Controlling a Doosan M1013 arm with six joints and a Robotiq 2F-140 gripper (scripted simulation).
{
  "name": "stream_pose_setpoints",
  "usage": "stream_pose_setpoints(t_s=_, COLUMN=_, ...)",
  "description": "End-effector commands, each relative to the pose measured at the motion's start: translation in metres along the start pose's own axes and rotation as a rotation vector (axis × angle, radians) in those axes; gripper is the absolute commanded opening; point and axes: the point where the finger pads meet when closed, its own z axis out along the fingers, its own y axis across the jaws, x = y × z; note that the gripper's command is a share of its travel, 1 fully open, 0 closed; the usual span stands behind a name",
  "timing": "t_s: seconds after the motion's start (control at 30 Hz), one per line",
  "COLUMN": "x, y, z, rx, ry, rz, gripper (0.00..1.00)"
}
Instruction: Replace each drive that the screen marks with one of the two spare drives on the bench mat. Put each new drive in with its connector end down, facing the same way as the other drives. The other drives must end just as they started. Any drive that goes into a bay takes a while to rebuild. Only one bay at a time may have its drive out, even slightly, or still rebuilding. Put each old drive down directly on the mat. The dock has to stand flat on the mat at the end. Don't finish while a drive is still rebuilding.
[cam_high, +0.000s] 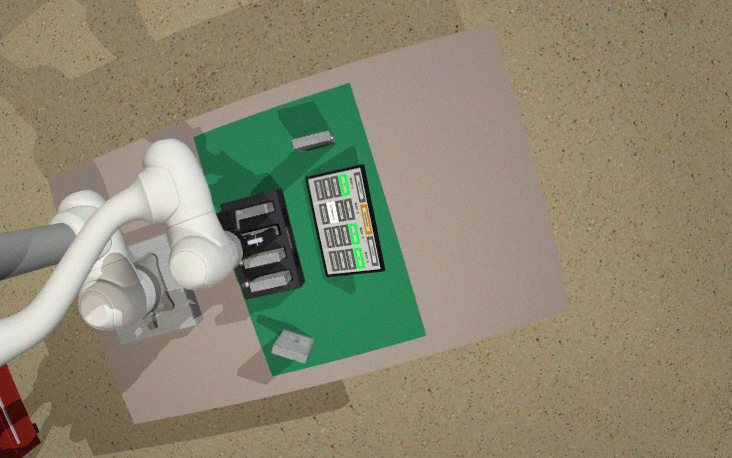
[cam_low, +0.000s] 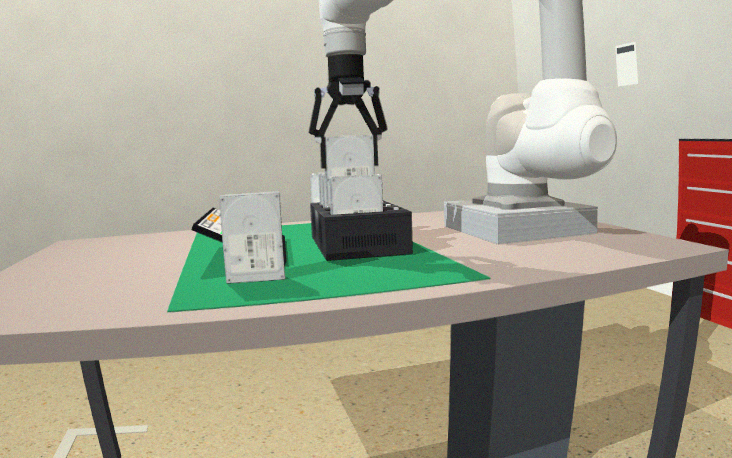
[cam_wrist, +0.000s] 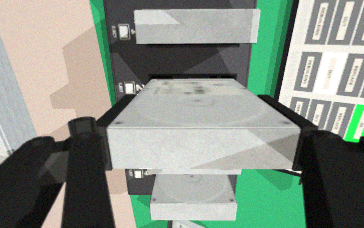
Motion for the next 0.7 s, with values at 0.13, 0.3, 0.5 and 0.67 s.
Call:
stream_pose_setpoints(t_s=0.13, x=0.0, y=0.0, z=-0.025, rx=-0.001, ry=0.0, rz=0.0, gripper=0.1)
stream_pose_setpoints(t_s=0.3, x=0.0, y=0.0, z=-0.035, rx=-0.001, ry=0.0, rz=0.0, gripper=0.1)
stream_pose_setpoints(t_s=0.5, x=0.0, y=0.0, z=-0.053, rx=-0.001, ry=0.0, rz=0.0, gripper=0.1)
stream_pose_setpoints(t_s=0.67, x=0.0, y=0.0, z=-0.066, rx=-0.001, ry=0.0, rz=0.0, gripper=0.1)
